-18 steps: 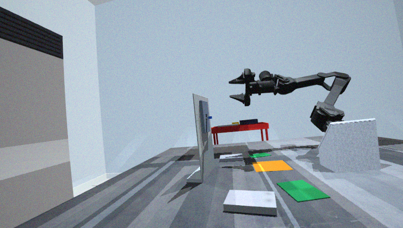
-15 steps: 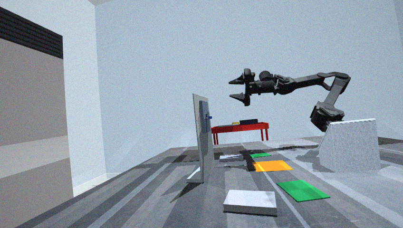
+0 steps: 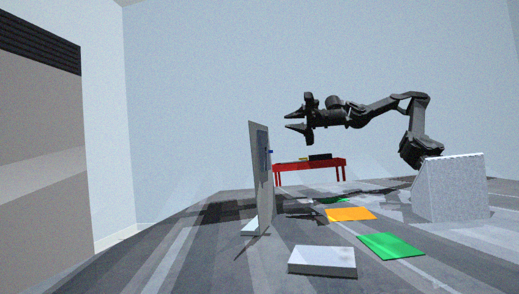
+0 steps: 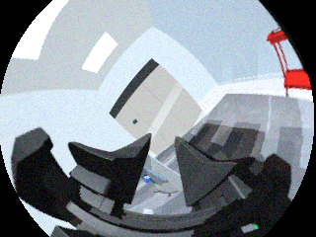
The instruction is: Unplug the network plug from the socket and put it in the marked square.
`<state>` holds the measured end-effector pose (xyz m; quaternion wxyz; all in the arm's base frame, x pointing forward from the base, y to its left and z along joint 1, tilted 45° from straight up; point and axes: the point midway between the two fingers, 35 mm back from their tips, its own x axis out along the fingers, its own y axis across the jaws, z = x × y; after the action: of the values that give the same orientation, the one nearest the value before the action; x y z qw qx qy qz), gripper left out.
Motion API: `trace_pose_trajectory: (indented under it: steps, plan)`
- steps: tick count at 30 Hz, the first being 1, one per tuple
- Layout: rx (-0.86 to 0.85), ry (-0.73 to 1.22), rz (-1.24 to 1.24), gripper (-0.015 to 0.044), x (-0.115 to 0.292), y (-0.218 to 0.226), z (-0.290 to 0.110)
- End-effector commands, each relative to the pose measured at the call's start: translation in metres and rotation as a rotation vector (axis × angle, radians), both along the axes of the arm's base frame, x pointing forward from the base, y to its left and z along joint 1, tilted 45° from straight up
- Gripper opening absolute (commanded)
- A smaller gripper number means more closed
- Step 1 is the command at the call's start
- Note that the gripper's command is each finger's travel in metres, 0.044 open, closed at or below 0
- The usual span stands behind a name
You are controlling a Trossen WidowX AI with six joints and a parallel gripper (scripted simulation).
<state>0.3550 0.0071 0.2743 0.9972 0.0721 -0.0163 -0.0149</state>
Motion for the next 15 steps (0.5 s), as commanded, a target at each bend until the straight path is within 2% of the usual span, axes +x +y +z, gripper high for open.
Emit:
trace_pose_trajectory:
  steps: [1,15]
  plan:
    - [0.047,0.014,0.002,0.0156,0.008,0.005,-0.017]
    - [0.216,0.044,0.008,0.0156,0.024,0.024,-0.078]
